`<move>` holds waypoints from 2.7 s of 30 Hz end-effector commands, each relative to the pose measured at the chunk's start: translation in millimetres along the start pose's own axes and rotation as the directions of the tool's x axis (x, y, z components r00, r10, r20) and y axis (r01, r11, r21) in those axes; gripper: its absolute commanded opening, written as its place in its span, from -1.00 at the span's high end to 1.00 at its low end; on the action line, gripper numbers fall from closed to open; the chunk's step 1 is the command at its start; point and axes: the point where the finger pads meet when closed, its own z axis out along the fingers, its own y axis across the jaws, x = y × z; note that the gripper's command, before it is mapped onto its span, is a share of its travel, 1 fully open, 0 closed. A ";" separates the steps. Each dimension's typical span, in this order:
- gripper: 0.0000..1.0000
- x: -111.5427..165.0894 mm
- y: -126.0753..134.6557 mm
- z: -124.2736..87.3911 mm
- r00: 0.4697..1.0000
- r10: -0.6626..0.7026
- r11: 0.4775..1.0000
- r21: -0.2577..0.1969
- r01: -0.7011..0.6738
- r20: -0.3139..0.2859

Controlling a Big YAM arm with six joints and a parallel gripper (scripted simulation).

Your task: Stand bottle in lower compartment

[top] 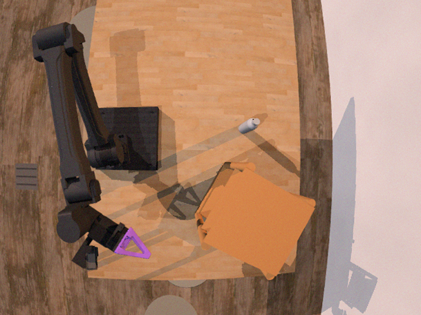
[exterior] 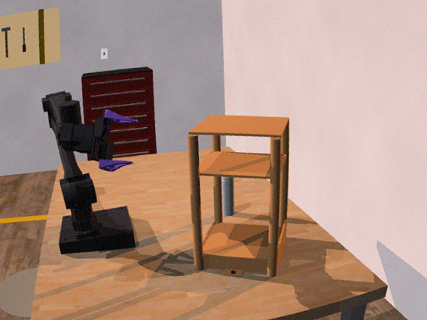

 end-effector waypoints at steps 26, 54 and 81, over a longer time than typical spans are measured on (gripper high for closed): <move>-0.50 -10.9 18.5 0.3 0.999 -0.031 0.999 -0.024 0.031 0.014; -0.50 77.2 3.5 -0.8 0.968 -0.235 0.967 -0.125 0.223 -0.091; -0.50 310.5 -6.6 2.6 0.615 -0.757 0.631 -0.484 0.606 -0.218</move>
